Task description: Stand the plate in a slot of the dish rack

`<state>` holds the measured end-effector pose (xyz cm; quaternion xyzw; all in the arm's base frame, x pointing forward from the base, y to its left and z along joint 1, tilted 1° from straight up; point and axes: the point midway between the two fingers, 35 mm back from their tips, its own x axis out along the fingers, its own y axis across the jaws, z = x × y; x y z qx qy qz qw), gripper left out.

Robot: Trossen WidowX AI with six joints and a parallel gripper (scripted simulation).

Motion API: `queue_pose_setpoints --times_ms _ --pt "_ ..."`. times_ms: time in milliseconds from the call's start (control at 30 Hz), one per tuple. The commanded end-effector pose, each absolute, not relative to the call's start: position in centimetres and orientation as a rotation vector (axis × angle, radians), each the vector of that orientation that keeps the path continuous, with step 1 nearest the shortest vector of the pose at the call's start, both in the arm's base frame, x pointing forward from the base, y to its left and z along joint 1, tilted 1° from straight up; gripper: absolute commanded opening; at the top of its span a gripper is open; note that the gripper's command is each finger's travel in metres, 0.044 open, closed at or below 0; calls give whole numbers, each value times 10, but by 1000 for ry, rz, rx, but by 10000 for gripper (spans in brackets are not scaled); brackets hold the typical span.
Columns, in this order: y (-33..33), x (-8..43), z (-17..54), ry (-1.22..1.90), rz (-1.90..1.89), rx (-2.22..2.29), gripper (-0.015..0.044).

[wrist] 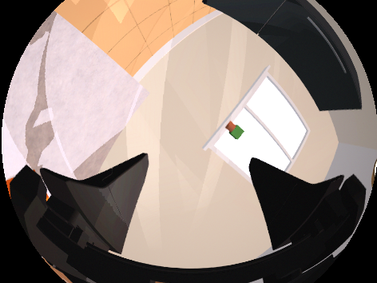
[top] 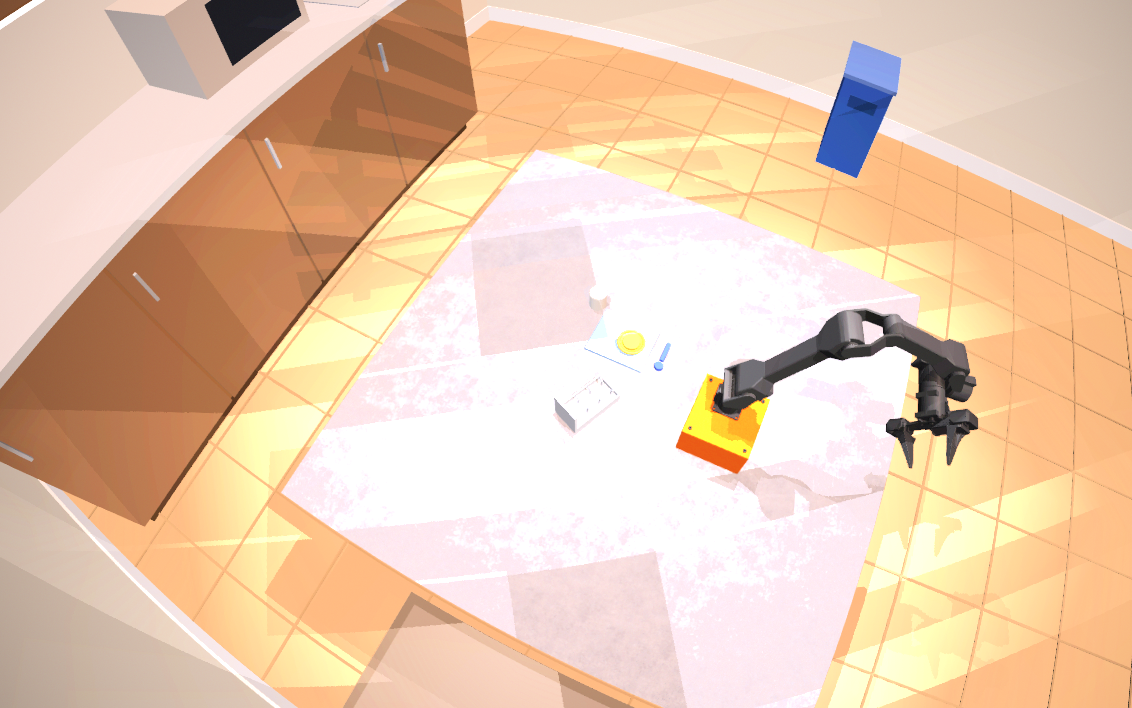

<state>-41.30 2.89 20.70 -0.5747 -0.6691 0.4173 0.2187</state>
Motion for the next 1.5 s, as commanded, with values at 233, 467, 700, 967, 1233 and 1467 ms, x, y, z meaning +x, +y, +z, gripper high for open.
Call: queue_pose_setpoints --times_ms 233,467,700,967,1233,1467 --pt "-48 -401 189 -1988 1346 -1521 400" --pt "-125 -374 171 -2095 1565 -1441 400" --pt "-199 -329 150 -2285 1730 -1373 400" --pt "-269 -260 127 -2529 1887 -1286 400" --pt "-313 -178 109 -2798 1985 -1179 400" --pt "-337 -97 92 -3066 2031 -1074 400"
